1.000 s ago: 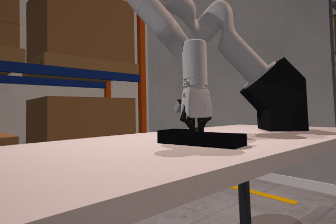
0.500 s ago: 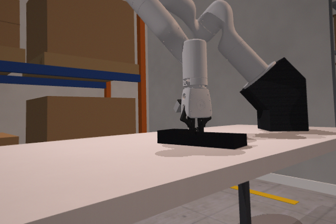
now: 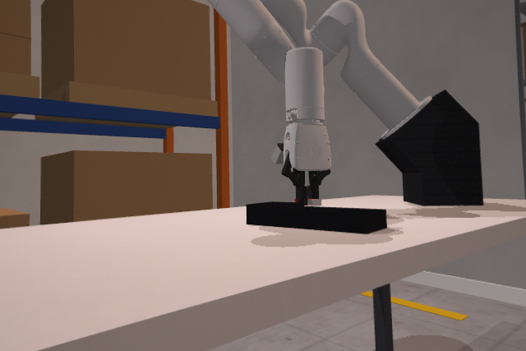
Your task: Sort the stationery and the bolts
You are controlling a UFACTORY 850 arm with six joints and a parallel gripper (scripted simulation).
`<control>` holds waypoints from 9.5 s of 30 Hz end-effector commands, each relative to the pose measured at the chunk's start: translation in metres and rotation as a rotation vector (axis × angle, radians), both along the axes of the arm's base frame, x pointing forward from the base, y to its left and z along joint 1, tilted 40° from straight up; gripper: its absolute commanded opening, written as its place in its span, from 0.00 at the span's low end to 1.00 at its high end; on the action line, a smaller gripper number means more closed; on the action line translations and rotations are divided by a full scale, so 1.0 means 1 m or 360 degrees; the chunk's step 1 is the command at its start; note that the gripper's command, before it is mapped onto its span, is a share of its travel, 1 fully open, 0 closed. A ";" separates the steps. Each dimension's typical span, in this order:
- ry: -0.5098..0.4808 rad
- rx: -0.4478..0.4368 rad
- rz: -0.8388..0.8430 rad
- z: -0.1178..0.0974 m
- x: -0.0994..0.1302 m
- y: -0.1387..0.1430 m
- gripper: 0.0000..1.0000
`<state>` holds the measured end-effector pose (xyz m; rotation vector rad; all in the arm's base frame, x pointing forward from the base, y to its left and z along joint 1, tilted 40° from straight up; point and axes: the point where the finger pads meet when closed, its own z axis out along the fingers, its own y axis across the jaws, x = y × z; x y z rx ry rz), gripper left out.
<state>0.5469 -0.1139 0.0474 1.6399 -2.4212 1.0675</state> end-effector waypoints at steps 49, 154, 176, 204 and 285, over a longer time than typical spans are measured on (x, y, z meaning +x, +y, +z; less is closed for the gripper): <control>0.0302 -0.0188 0.0422 0.066 0.078 0.011 0.00; 0.0302 -0.0188 0.0422 0.060 0.071 0.010 0.29; 0.0617 -0.0382 0.0861 0.005 0.023 0.078 0.29; 0.0617 -0.0382 0.0861 -0.017 0.006 0.104 0.29; 0.0617 -0.0382 0.0861 -0.072 0.031 0.063 0.00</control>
